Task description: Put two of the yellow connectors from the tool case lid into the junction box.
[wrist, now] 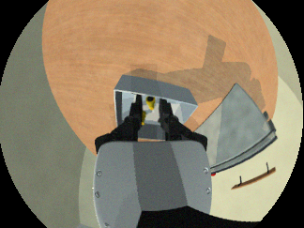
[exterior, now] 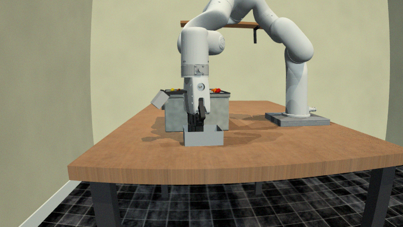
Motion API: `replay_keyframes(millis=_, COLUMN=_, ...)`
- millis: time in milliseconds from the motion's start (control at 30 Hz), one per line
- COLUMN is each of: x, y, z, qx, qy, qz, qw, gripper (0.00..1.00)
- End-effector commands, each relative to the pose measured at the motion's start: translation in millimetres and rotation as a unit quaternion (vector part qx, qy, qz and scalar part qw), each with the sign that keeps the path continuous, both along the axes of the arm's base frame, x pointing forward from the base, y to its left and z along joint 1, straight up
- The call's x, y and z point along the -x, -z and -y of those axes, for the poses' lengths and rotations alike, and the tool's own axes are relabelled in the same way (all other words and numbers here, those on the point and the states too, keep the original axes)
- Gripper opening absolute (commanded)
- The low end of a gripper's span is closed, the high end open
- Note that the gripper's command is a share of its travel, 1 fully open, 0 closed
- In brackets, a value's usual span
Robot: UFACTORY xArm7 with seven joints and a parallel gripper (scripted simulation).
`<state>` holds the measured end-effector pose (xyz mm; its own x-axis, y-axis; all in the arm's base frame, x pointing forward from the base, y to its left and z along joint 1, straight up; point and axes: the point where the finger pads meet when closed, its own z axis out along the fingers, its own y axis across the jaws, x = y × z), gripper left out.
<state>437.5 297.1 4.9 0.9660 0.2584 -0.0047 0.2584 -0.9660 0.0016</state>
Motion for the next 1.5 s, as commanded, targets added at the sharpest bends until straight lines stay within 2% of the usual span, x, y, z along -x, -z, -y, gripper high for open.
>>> replay_keyframes(millis=0, x=-1.2, y=-1.8, z=-1.1, qx=-0.001, qy=0.0, qz=0.002, qw=1.0, gripper=0.29)
replay_keyframes(millis=867, x=-1.2, y=-5.2, z=-1.1, qx=-0.001, qy=0.0, qz=0.002, qw=1.0, gripper=0.29)
replay_keyframes(millis=967, x=-1.2, y=-23.4, z=-1.1, qx=-0.001, qy=0.0, qz=0.002, qw=1.0, gripper=0.29)
replay_keyframes(millis=1100, x=-1.2, y=-75.4, z=-1.1, qx=-0.001, qy=0.0, qz=0.002, qw=1.0, gripper=0.29)
replay_keyframes(millis=1300, x=-1.3, y=-134.7, z=-1.1, qx=-0.001, qy=0.0, qz=0.002, qw=1.0, gripper=0.29)
replay_keyframes(millis=1367, x=-1.3, y=-134.7, z=-1.1, qx=-0.001, qy=0.0, qz=0.002, qw=1.0, gripper=0.29)
replay_keyframes(millis=1467, x=-1.3, y=-166.6, z=-1.2, qx=-0.001, qy=0.0, qz=0.002, qw=1.0, gripper=0.29)
